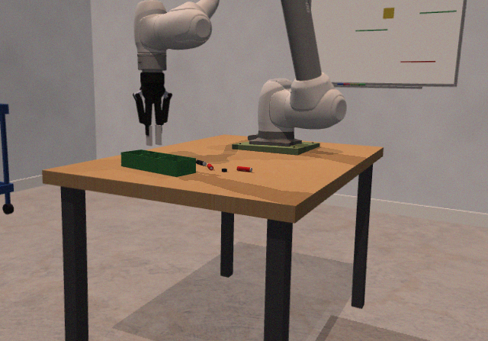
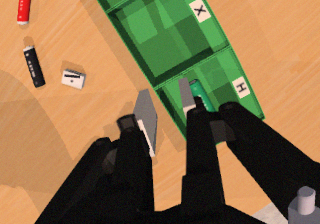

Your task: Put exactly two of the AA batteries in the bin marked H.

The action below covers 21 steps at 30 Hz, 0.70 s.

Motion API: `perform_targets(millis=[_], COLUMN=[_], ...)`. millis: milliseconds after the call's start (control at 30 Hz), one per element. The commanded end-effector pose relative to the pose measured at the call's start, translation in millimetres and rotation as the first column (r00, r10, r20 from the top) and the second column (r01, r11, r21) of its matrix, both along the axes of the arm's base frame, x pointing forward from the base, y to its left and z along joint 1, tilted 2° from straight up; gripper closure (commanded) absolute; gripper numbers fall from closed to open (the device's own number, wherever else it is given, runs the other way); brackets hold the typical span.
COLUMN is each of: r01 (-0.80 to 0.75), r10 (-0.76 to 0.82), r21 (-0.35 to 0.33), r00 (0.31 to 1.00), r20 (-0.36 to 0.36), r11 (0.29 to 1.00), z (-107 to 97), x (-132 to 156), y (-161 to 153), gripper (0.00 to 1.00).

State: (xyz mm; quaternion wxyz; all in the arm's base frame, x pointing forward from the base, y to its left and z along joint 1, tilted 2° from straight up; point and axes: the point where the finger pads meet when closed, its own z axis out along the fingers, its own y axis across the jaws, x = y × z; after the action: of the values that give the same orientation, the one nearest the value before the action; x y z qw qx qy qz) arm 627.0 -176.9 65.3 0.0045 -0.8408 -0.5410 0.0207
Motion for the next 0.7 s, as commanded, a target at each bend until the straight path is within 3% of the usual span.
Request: perform_targets(millis=[0, 300, 533, 667], r01=[0.118, 0.45, 0.45, 0.45], r10=[-0.118, -0.45, -0.45, -0.45], r21=[-0.012, -0.023, -0.023, -0.023], r00=[0.993, 0.893, 0.893, 0.893], r20=[0.006, 0.018, 0.018, 0.018], r11=[0.993, 0.893, 0.893, 0.893], z=[2, 3, 3, 4], x=[-6, -28, -47, -53], y=[25, 88, 143, 159], gripper=[0.83, 0.83, 0.83, 0.83])
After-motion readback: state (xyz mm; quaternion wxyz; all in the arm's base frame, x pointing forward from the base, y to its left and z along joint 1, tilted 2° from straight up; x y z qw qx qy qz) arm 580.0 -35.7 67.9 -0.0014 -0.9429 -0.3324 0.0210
